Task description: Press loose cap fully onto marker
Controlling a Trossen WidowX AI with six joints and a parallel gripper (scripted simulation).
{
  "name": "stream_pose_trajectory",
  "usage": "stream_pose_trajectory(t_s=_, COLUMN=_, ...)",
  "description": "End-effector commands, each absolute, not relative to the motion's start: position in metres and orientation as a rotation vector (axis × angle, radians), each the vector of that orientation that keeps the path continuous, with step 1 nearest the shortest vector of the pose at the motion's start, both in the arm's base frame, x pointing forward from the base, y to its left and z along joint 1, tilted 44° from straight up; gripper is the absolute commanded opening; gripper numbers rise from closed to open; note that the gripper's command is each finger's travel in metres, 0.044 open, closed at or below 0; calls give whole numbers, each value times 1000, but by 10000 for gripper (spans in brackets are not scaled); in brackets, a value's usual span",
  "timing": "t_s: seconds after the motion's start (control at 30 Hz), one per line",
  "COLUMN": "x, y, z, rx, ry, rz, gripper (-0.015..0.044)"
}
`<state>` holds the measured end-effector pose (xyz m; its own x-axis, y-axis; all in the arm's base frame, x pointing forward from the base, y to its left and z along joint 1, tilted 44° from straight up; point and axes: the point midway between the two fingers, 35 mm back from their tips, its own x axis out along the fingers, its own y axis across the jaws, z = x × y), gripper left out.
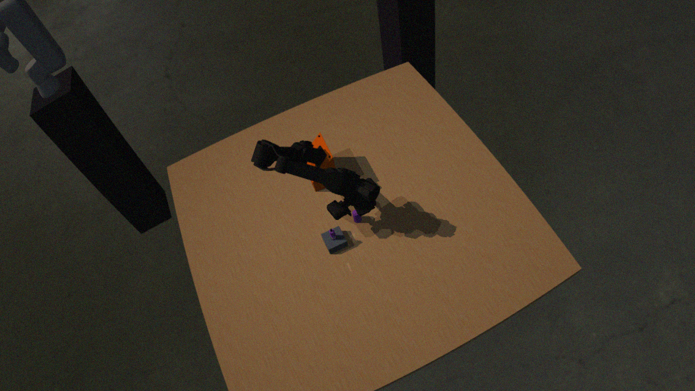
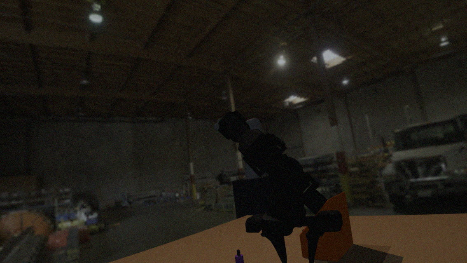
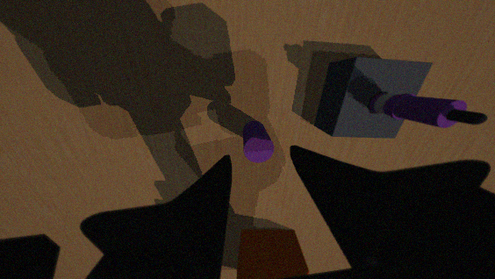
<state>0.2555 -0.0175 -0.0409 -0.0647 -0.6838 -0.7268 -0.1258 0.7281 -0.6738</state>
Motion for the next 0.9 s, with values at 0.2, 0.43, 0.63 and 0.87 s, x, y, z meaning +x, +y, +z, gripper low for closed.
stream_pose_trajectory(t_s=0.2, x=252, y=-30, z=-54, rx=-682, ry=1608, rz=-519, gripper=248)
stream_pose_trajectory(t_s=0.43, x=251, y=-38, z=-62, rx=-682, ry=1607, rz=-519, gripper=248)
stream_pose_trajectory(t_s=0.63, x=250, y=-45, z=-69, rx=-683, ry=1608, rz=-520, gripper=248)
stream_pose_trajectory(t_s=0.87, x=249, y=-53, z=-76, rx=-684, ry=1608, rz=-521, gripper=248)
